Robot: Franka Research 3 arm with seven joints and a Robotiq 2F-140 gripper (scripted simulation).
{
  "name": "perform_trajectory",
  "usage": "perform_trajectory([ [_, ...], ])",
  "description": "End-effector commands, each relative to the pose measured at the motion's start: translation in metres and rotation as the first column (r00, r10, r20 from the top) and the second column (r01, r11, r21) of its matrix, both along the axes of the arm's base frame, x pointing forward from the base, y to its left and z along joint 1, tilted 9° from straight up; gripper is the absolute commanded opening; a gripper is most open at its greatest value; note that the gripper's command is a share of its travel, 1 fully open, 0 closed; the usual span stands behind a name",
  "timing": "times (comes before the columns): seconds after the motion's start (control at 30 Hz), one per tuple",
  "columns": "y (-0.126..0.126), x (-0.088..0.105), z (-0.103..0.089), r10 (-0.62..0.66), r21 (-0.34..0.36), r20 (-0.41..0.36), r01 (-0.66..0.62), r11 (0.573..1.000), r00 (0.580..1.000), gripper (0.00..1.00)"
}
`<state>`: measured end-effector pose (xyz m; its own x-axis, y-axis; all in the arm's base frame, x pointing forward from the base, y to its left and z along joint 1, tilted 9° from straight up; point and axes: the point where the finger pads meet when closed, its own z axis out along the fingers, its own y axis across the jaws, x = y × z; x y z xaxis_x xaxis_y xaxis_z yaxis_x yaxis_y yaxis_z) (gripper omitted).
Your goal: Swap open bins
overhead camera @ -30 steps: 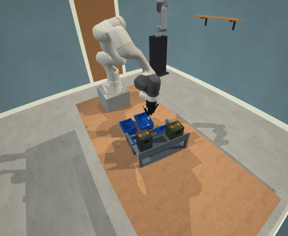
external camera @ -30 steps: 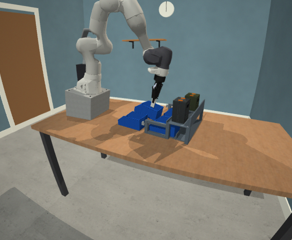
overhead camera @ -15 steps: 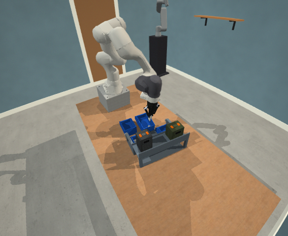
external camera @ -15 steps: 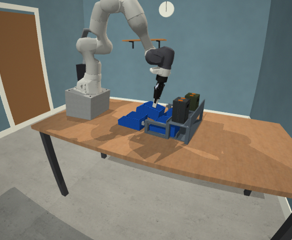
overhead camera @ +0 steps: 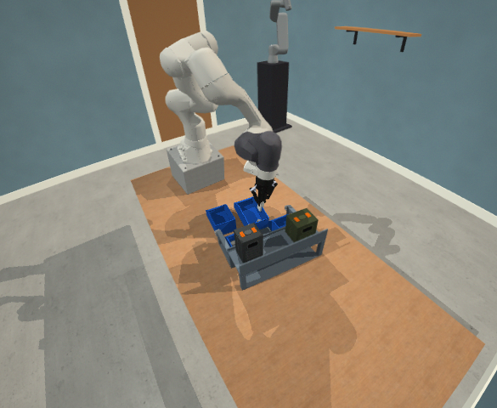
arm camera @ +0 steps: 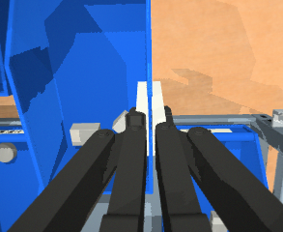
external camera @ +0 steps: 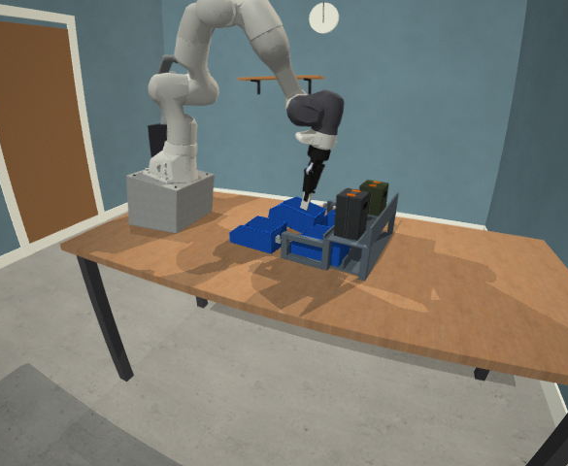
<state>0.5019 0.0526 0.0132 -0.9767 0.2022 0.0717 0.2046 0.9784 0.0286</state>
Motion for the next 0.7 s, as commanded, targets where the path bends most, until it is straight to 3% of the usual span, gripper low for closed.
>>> perform_trajectory([
  [0.0,-0.002,0.003,0.001,0.007,-0.005,-0.003,-0.007,1.000,1.000,0.00],
  [0.67,-0.005,0.021,0.004,0.007,-0.006,-0.002,-0.007,1.000,1.000,0.00],
])
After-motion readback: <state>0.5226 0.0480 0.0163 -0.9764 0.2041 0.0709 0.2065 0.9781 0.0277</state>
